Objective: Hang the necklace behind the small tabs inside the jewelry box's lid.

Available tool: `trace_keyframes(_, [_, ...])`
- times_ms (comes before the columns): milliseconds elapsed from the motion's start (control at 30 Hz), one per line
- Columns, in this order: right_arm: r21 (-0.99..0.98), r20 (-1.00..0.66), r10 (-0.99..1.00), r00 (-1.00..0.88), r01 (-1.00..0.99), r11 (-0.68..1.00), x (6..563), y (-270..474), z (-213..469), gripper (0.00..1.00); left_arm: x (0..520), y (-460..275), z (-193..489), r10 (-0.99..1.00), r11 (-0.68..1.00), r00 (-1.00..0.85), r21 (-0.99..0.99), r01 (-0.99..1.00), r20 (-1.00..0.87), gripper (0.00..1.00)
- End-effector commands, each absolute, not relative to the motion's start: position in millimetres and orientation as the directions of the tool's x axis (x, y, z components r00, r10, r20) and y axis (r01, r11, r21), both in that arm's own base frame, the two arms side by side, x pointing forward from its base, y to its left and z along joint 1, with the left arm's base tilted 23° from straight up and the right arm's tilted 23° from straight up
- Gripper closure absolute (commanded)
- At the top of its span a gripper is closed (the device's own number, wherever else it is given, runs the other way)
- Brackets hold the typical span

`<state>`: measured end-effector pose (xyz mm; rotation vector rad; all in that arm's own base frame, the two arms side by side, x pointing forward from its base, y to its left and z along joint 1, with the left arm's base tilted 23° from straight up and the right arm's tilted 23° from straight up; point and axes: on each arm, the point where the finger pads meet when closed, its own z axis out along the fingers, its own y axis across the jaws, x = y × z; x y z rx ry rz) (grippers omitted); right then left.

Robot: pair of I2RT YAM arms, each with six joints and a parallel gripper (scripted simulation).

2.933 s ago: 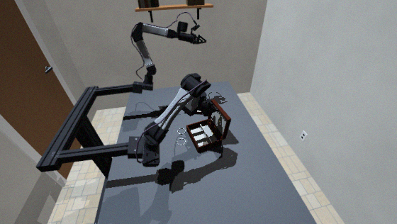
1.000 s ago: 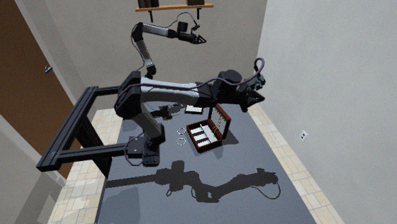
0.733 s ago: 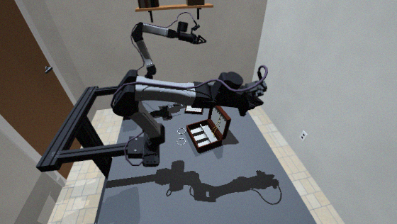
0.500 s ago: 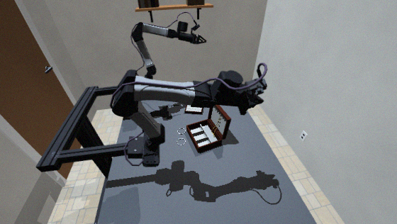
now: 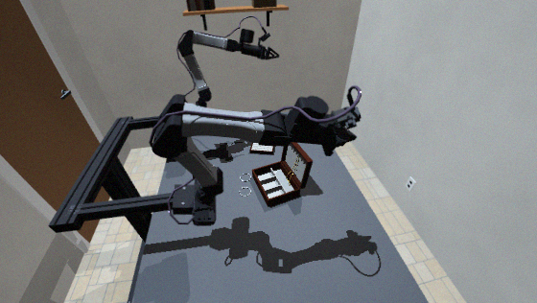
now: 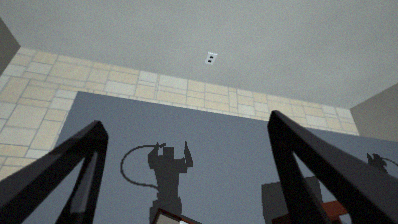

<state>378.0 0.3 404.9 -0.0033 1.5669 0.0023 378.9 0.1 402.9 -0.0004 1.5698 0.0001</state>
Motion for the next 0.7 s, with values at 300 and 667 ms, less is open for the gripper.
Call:
trace_keyframes(300, [0.003,-1.0,0.002,0.021,0.003,1.0,379.6,0.7,410.4,1.0,370.3,0.3,430.4,0.009,1.0,0.067,0.009,0.0,-0.998,0.0])
trace_keyframes(667, [0.005,-1.0,0.005,0.02,-0.002,1.0,379.8,2.2,410.2,1.0,369.3,0.3,432.8,0.009,1.0,0.075,0.009,0.001,-0.997,0.0])
